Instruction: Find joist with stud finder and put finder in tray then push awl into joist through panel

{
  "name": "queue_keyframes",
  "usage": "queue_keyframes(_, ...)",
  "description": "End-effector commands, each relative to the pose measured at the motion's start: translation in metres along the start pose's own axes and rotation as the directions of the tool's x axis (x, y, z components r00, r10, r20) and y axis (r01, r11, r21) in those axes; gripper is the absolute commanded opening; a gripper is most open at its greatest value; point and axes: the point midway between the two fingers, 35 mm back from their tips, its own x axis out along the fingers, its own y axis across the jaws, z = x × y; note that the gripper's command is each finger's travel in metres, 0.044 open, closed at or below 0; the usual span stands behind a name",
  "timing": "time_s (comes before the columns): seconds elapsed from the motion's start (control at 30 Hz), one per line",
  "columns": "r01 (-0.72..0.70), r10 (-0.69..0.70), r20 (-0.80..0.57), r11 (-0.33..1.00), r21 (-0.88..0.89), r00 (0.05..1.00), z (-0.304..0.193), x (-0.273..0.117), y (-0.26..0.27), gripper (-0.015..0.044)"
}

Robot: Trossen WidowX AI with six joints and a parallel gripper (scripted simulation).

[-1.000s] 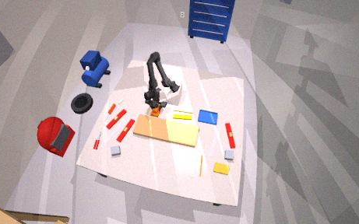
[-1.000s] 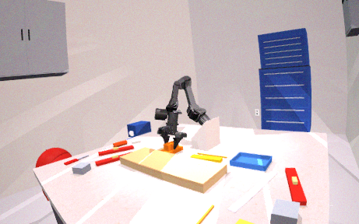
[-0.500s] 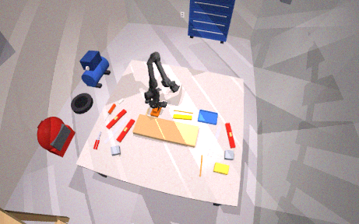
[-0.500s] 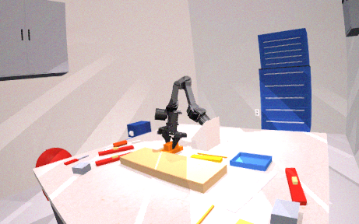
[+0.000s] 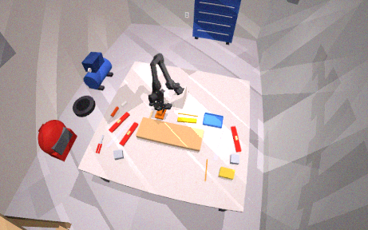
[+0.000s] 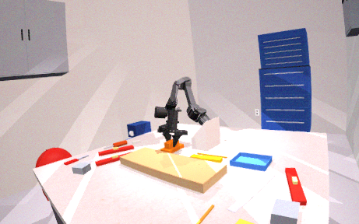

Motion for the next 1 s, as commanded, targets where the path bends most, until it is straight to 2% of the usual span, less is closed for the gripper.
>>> queue_keyframes(0.0,-0.002,0.002,0.009,1.000,0.012,1.000,0.011,-0.015,-0.001,0.0000)
queue_keyframes(0.63,0.016,-0.016,0.016,1.000,0.005,1.000,0.022,-0.084,-0.004,0.0000)
queue_keyframes(0.97,0.016,-0.016,0.017,1.000,0.003,1.000,0.037,-0.088,-0.010,0.0000)
